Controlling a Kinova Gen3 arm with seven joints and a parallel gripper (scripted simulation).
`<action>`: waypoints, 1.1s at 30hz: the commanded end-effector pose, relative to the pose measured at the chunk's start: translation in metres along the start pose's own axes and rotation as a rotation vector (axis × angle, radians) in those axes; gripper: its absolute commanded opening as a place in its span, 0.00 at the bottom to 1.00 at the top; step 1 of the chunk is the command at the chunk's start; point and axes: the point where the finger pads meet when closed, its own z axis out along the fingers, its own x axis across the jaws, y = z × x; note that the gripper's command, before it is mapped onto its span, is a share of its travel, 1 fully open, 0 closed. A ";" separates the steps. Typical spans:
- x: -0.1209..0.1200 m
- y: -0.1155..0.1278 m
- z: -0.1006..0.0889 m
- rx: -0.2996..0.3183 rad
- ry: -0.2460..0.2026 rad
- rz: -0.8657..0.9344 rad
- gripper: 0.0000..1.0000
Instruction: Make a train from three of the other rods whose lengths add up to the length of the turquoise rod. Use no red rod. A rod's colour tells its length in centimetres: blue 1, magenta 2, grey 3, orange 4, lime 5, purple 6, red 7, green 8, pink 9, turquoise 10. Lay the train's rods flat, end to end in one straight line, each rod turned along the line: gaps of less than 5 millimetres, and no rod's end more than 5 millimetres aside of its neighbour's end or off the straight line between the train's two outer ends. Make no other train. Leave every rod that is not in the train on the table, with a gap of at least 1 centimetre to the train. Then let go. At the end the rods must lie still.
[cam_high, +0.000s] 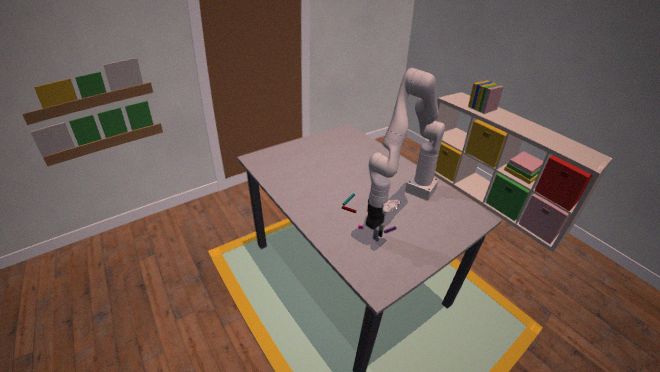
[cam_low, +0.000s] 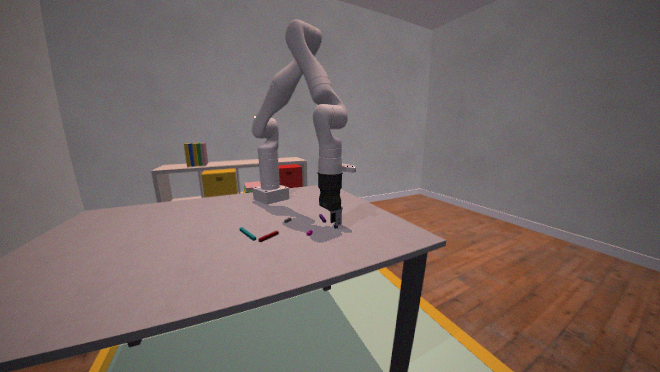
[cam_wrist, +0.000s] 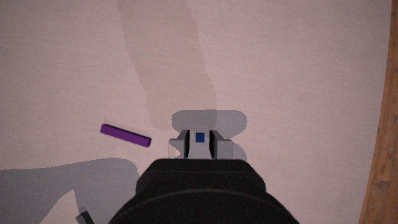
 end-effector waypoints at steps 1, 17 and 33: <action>-0.001 -0.003 0.003 0.005 0.001 0.005 0.54; 0.000 -0.003 0.015 0.005 0.001 0.005 0.54; 0.000 -0.003 0.016 0.005 0.001 0.005 0.54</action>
